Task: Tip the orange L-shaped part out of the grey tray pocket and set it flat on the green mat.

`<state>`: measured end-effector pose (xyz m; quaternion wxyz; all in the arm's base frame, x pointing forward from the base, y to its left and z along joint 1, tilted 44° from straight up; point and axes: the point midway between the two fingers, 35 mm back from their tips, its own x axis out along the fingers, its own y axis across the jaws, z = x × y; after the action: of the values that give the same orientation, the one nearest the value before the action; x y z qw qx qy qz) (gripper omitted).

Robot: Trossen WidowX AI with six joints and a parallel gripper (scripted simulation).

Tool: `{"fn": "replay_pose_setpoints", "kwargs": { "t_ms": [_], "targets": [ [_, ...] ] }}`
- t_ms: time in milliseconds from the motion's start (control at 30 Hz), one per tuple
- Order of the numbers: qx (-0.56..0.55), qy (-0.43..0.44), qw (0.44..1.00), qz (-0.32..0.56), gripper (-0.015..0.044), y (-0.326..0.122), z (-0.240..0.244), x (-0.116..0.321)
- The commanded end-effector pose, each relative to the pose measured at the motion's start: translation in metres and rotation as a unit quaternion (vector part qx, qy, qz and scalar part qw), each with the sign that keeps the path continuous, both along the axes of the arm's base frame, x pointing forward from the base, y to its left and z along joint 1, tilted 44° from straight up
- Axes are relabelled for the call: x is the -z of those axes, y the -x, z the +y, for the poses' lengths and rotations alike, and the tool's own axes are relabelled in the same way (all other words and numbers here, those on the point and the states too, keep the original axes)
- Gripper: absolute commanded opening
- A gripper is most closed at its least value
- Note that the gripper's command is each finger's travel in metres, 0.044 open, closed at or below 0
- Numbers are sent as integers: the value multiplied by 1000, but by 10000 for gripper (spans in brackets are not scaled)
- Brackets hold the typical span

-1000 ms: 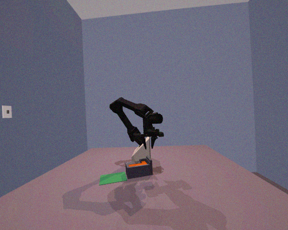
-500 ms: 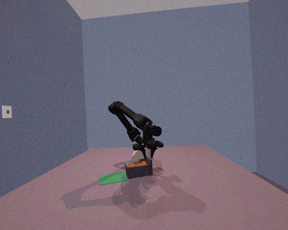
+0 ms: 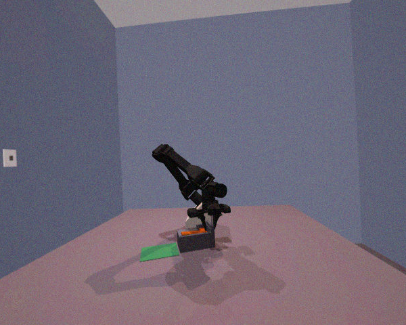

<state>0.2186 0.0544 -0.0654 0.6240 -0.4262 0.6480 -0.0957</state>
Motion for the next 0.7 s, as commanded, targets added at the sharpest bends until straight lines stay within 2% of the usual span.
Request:
{"fn": "replay_pose_setpoints", "kwargs": {
  "t_ms": [0, 667],
  "targets": [
    [-3, 3, 1000, 1, 180, -1, -5, 5],
    [-3, 4, 1000, 0, 180, -3, -19, 18]
  ]
}}
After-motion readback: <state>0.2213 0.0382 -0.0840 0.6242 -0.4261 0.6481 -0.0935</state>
